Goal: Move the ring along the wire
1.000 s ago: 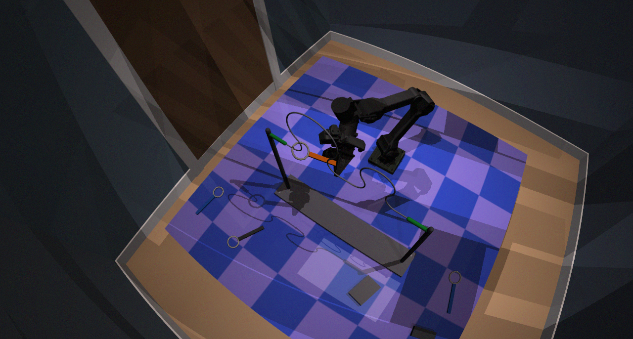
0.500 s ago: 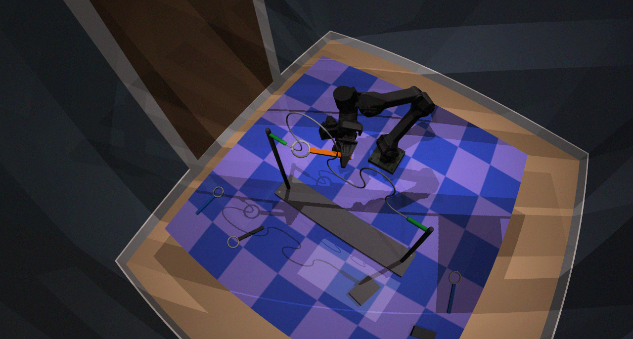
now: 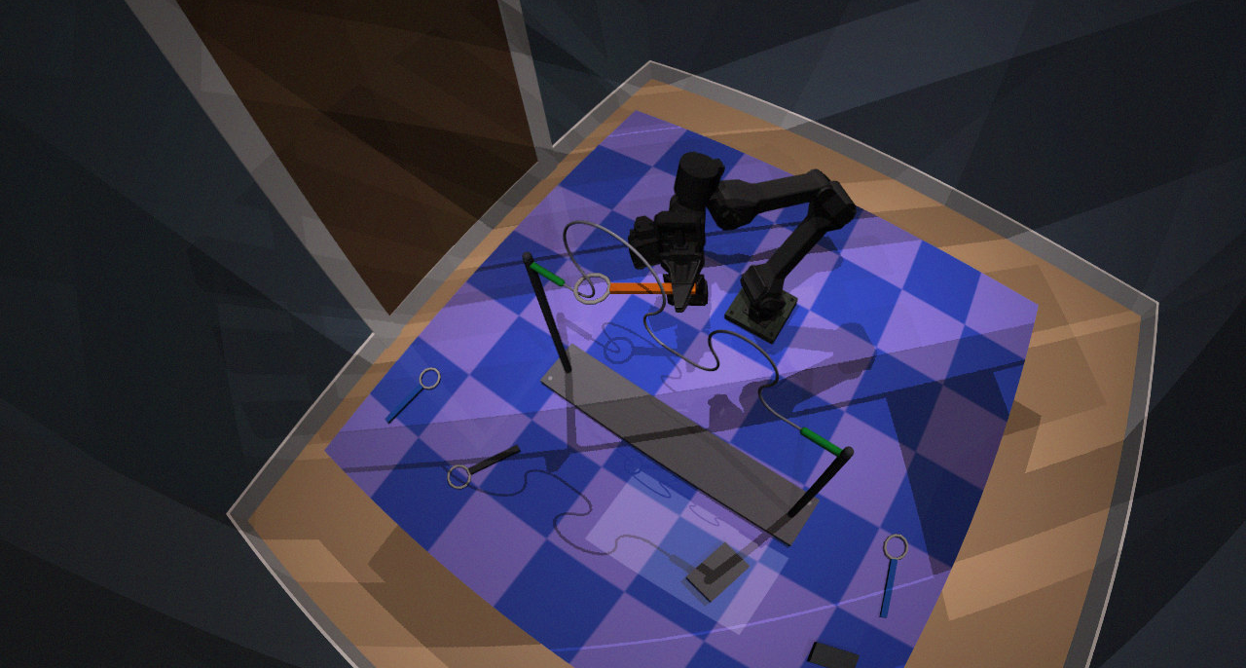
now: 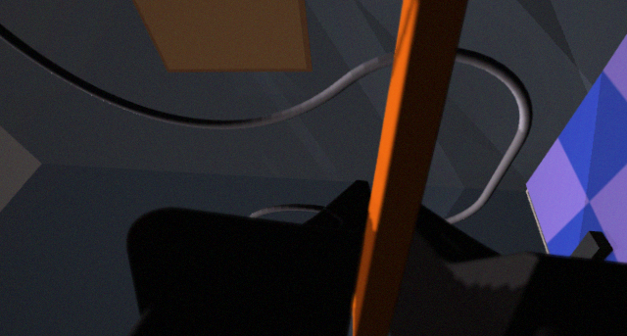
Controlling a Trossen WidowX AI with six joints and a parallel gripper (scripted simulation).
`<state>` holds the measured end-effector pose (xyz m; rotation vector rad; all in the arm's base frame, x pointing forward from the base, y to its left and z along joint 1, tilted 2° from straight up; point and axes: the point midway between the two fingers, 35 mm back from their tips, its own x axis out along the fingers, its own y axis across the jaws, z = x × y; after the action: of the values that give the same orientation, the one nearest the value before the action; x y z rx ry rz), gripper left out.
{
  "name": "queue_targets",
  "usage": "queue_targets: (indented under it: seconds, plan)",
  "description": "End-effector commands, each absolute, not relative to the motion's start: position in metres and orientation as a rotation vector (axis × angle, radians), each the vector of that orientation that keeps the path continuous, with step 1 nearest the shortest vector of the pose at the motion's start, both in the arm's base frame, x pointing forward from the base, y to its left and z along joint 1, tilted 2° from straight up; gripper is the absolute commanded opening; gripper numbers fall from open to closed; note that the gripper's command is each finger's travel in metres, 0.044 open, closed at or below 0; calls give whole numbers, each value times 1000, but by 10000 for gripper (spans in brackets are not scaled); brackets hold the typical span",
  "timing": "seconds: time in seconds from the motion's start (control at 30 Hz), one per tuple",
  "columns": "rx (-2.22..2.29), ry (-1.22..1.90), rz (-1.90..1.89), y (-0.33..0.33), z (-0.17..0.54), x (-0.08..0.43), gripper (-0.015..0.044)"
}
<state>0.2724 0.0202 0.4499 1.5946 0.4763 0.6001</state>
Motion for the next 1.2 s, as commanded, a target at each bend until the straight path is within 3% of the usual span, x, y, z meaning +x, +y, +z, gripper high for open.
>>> queue_targets:
  seconds: [0.0,1.17]
  plan:
    - [1698,467,625,18,467,272,-150]
    - [2092,392,617,-10,536,282,-150]
